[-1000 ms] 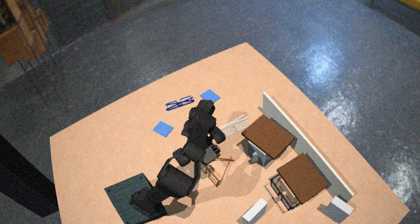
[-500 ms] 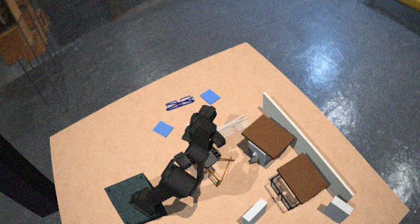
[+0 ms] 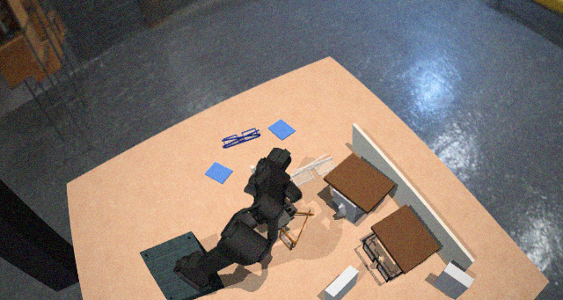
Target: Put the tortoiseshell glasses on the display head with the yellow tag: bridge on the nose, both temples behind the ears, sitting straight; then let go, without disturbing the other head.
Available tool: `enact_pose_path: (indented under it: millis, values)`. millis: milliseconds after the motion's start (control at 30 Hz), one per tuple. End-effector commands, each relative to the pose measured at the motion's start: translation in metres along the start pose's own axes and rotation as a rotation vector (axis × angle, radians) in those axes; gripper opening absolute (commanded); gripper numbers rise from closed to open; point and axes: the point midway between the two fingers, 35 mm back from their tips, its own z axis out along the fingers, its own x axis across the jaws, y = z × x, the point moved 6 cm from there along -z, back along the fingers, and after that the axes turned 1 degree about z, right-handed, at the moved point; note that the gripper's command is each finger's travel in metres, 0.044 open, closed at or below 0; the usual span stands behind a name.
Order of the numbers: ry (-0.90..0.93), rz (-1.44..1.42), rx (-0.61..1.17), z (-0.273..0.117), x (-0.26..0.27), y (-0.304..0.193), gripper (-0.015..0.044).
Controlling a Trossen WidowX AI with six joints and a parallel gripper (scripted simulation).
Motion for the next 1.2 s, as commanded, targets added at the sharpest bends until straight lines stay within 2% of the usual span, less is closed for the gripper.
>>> enact_pose_path:
  millis: [0, 433, 1033, 1167]
  values:
    - [-0.005, -0.007, -0.006, 0.0036, -0.0024, 0.0004, 0.0120]
    - [-0.005, -0.007, -0.006, 0.0036, 0.0032, 0.0003, 0.0120]
    - [-0.008, -0.006, -0.004, 0.0037, 0.0002, 0.0000, 0.0000]
    - [-0.008, -0.006, -0.004, 0.0037, 0.0002, 0.0000, 0.0000]
